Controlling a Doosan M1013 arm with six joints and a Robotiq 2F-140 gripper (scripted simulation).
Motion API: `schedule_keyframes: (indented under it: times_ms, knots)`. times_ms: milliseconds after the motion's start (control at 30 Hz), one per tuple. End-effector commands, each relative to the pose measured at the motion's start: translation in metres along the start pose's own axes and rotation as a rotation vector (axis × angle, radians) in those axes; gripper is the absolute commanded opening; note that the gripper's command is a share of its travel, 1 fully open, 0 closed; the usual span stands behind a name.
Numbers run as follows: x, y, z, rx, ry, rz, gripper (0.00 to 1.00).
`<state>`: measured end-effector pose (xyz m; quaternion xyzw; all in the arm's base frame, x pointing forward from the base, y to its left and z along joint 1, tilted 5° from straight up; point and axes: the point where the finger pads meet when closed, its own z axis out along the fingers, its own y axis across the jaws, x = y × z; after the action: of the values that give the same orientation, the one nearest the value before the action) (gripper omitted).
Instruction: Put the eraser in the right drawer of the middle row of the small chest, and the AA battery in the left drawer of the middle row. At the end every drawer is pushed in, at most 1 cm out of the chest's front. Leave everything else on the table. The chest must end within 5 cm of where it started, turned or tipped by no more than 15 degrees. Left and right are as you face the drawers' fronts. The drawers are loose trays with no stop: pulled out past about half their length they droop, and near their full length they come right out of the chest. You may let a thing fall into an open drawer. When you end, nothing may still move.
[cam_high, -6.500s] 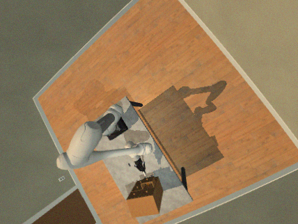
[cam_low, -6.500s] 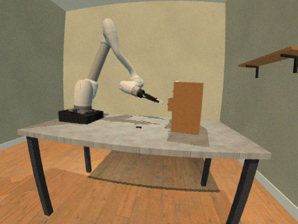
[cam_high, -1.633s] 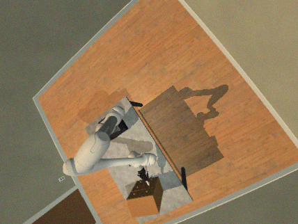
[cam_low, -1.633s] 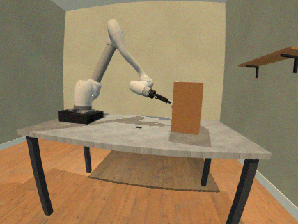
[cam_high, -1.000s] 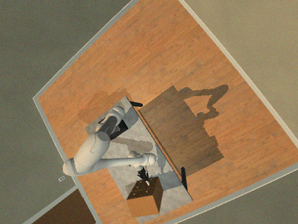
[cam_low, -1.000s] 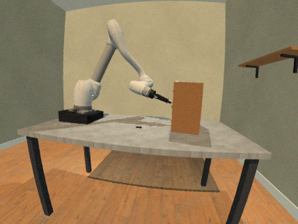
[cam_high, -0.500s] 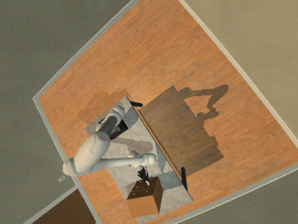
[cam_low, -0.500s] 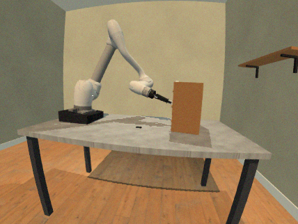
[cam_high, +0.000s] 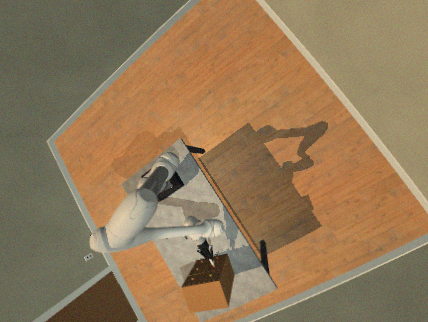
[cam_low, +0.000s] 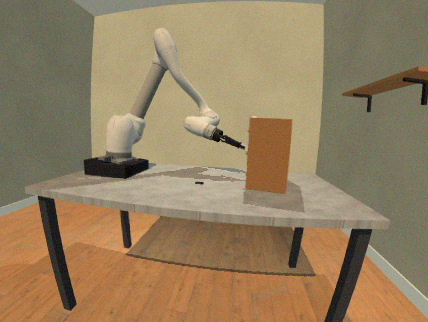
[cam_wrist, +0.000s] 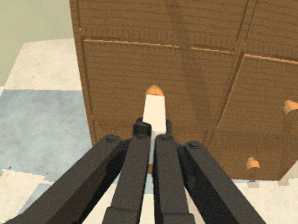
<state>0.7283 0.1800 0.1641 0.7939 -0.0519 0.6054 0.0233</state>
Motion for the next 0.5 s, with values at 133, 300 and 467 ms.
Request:
schedule_keyframes:
  times_ms: [133,300,467]
  knots:
    - [-0.009,0.0,-0.026,0.0,0.001,0.0,0.0]
    - [-0.013,0.0,-0.039,0.0,0.001,0.0,0.0]
    - [-0.014,0.0,-0.041,0.0,0.001,0.0,0.0]
